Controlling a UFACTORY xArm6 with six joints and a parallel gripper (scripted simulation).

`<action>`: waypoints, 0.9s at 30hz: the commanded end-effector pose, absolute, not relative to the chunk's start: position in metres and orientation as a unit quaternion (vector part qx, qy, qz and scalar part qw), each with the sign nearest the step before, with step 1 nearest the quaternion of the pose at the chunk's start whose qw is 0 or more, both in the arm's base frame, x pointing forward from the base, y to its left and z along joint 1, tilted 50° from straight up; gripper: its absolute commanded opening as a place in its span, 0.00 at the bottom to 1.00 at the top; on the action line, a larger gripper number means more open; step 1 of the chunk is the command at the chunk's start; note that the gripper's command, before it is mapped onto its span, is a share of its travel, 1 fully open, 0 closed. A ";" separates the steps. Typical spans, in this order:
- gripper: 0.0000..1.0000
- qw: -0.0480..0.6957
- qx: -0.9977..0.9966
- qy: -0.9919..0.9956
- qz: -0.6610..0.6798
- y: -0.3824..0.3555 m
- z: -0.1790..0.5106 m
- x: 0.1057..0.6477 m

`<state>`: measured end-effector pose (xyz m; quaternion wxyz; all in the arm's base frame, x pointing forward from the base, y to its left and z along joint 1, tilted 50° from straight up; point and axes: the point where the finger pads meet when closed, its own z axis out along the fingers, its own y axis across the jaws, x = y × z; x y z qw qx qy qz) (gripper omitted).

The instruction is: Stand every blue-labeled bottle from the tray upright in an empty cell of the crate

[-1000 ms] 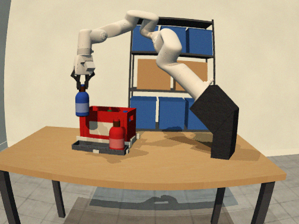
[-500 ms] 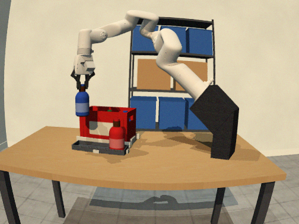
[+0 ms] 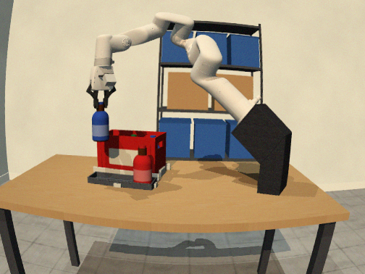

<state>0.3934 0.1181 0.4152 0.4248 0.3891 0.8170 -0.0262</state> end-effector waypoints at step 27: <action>0.00 0.426 0.389 0.817 -0.025 0.125 0.428 0.381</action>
